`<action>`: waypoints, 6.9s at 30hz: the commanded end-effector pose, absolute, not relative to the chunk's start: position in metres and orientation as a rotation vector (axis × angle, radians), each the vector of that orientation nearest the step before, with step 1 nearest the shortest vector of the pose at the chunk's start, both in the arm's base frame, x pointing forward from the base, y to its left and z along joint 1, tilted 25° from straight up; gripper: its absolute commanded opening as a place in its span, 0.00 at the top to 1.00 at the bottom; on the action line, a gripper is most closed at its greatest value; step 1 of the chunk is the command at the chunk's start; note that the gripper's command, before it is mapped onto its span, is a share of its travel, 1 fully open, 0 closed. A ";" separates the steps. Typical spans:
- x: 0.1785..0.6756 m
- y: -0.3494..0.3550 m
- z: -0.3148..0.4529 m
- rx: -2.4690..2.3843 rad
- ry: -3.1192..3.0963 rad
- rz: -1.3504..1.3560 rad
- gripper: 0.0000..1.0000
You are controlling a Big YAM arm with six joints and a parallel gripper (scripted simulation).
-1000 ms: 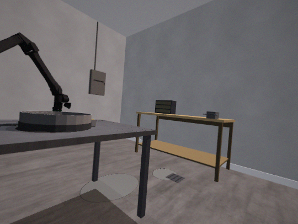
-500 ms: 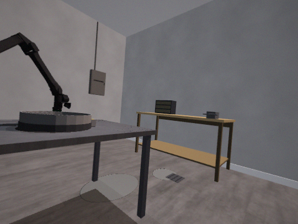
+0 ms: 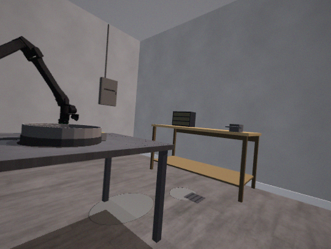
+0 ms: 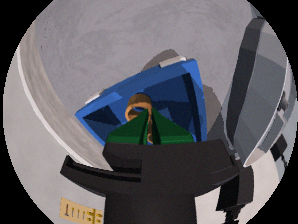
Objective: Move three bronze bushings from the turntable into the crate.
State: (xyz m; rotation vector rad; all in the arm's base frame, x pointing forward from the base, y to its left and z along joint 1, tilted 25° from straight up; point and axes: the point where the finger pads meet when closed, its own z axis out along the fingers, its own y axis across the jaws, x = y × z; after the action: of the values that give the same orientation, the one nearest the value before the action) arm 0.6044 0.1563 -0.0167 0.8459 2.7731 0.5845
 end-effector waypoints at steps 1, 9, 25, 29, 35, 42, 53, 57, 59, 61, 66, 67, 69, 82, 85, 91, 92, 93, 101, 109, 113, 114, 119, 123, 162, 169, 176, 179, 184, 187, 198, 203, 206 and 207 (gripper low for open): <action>0.603 0.162 -0.019 0.844 2.773 0.584 1.00; 0.603 0.162 -0.019 0.844 2.773 0.584 1.00; 0.603 0.162 -0.019 0.844 2.773 0.584 1.00; 0.603 0.162 -0.019 0.844 2.773 0.584 1.00; 0.602 0.163 -0.022 0.845 2.777 0.582 1.00; 0.600 0.164 -0.029 0.848 2.787 0.577 1.00; 0.601 0.164 -0.032 0.850 2.784 0.578 1.00; 0.600 0.165 -0.033 0.849 2.786 0.577 1.00; 0.600 0.165 -0.033 0.849 2.786 0.577 1.00; 0.601 0.165 -0.029 0.844 2.779 0.582 1.00; 0.600 0.164 -0.032 0.848 2.783 0.578 1.00; 0.600 0.164 -0.032 0.848 2.783 0.578 1.00; 0.600 0.164 -0.032 0.848 2.783 0.578 1.00; 0.600 0.164 -0.032 0.848 2.783 0.578 1.00; 0.600 0.164 -0.032 0.848 2.783 0.578 1.00; 0.600 0.164 -0.032 0.848 2.783 0.578 1.00; 0.600 0.164 -0.032 0.848 2.783 0.578 1.00; 0.600 0.164 -0.032 0.848 2.783 0.578 1.00; 0.600 0.164 -0.032 0.848 2.783 0.578 1.00; 0.600 0.165 -0.034 0.848 2.786 0.577 1.00; 0.602 0.165 -0.031 0.845 2.778 0.582 1.00; 0.602 0.165 -0.031 0.845 2.778 0.582 1.00; 0.602 0.165 -0.031 0.846 2.779 0.581 1.00; 0.602 0.165 -0.031 0.846 2.779 0.581 1.00; 0.602 0.165 -0.031 0.845 2.780 0.581 0.86; 0.602 0.165 -0.031 0.845 2.780 0.581 0.86; 0.602 0.165 -0.031 0.845 2.780 0.581 0.86; 0.602 0.165 -0.031 0.845 2.780 0.581 0.86; 0.601 0.164 -0.028 0.844 2.777 0.582 0.86; 0.602 0.160 -0.008 0.838 2.761 0.590 0.86; 0.597 0.141 0.015 0.846 2.754 0.588 0.86; 0.590 0.134 0.036 0.845 2.755 0.589 0.86; 0.585 0.129 0.049 0.845 2.755 0.589 0.86; 0.584 0.128 0.053 0.845 2.755 0.589 0.86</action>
State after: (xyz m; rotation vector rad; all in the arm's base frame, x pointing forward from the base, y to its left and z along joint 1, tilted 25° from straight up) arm 0.5826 0.1420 0.0210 0.8543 2.7896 0.5739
